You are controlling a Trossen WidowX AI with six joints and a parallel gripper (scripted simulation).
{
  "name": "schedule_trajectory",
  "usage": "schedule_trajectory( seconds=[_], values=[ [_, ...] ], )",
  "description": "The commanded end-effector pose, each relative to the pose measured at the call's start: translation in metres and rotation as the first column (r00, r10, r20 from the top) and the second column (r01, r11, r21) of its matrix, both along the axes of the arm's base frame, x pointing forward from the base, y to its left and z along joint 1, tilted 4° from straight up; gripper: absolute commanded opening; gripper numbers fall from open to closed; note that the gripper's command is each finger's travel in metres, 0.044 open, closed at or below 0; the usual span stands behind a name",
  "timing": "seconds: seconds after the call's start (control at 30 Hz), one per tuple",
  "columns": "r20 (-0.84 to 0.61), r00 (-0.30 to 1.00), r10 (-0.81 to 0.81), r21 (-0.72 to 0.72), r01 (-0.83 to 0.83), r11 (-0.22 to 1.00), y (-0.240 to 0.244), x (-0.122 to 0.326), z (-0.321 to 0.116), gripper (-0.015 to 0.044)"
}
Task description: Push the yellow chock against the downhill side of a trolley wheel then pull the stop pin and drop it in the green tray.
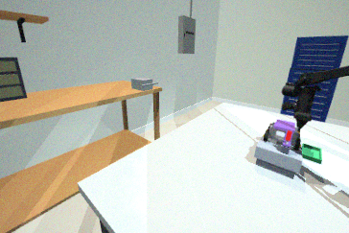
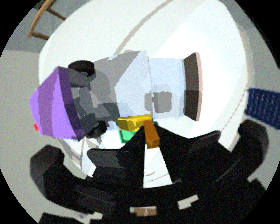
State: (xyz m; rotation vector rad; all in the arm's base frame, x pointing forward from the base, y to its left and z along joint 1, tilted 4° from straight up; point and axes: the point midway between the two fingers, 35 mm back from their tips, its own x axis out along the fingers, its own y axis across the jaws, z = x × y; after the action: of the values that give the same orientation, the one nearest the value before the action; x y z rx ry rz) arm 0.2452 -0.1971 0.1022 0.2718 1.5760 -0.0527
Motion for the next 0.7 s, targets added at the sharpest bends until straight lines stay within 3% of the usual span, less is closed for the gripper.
schedule_trajectory(
  seconds=[0.0,0.67],
  values=[
    [0.003,1.000,-0.004,0.001,0.004,1.000,0.001,0.001,-0.004,0.0000],
    [0.003,1.000,-0.003,0.003,0.003,1.000,0.020,0.003,-0.002,0.0000]
  ],
)
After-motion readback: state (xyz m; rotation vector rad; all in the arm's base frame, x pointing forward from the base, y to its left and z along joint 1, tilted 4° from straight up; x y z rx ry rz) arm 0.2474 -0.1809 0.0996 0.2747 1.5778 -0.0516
